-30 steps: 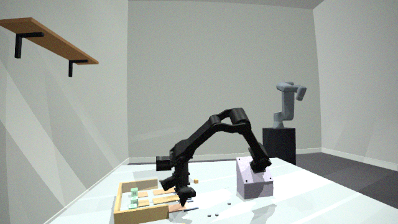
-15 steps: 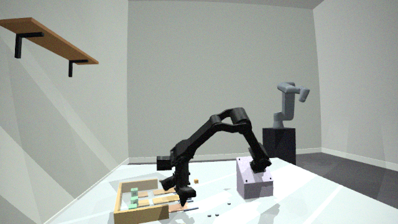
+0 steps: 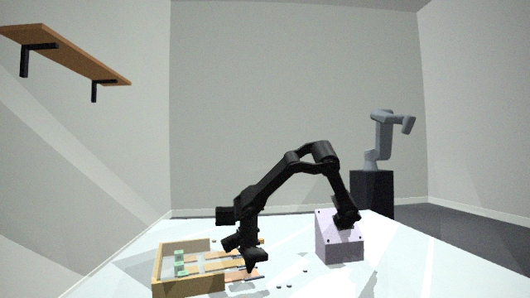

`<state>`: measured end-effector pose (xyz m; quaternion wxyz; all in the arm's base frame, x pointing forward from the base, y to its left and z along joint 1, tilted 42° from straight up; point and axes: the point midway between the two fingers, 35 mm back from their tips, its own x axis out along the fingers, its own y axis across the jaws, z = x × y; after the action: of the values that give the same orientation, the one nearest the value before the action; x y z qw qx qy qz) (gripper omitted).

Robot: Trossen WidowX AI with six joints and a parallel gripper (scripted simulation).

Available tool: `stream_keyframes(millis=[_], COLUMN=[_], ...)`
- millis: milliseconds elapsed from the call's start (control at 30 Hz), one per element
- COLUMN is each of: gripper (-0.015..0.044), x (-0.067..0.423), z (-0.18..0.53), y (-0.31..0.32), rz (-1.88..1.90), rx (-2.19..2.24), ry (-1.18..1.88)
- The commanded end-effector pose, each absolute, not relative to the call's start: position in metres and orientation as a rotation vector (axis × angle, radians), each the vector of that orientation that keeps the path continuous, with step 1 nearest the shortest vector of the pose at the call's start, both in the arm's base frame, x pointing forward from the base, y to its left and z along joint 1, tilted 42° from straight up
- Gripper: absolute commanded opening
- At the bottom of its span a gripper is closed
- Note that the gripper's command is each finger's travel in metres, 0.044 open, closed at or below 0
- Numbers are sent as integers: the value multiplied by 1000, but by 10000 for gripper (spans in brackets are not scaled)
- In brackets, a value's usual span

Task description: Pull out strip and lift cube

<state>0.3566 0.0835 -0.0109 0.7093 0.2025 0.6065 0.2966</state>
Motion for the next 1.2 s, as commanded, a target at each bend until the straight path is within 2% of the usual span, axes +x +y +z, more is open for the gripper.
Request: stream_keyframes(millis=[0, 1167], gripper=[0, 0], x=[345, 293], z=[-16, -27], y=[85, 81], rz=[661, 660], rx=[451, 452], ry=[1366, 1369])
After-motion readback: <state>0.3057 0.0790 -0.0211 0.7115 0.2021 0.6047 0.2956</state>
